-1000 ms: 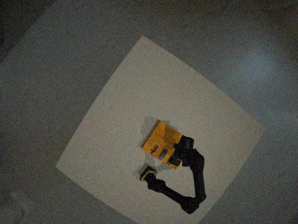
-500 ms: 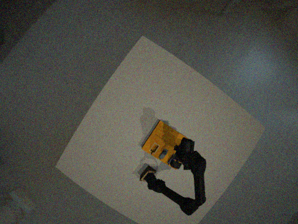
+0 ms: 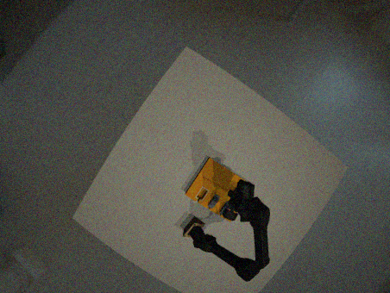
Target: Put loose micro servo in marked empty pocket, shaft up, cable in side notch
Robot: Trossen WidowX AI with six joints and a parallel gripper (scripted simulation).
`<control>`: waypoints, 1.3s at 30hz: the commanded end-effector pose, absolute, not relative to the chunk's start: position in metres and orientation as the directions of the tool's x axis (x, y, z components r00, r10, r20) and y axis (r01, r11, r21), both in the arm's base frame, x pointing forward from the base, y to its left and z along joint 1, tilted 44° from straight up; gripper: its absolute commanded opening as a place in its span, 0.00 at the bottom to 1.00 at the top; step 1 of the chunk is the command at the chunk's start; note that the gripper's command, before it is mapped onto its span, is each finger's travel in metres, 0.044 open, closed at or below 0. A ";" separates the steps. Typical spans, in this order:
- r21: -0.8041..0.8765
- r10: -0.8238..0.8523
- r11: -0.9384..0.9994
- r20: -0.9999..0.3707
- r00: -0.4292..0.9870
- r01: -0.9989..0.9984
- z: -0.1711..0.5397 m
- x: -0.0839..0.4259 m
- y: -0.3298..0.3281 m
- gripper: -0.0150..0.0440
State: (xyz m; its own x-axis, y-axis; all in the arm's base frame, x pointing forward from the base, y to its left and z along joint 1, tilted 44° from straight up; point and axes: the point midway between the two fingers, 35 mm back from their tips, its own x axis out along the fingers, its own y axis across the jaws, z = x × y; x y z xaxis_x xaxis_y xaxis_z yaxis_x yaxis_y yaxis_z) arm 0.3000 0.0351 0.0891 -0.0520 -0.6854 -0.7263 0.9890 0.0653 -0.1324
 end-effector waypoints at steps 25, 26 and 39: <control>-0.142 -0.676 0.099 -0.736 -0.039 0.985 0.011 0.299 0.125 0.25; -0.157 -0.676 0.115 -0.736 -0.039 0.981 0.011 0.299 0.125 0.25; -0.420 -0.676 0.411 -0.736 -0.038 0.809 0.011 0.299 0.125 0.25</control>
State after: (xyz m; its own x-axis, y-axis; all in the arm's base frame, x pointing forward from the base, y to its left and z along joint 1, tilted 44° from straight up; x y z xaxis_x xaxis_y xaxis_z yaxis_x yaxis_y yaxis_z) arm 0.2983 0.1224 0.0108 -0.0454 -0.6814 -0.7305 0.8686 0.3343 -0.3658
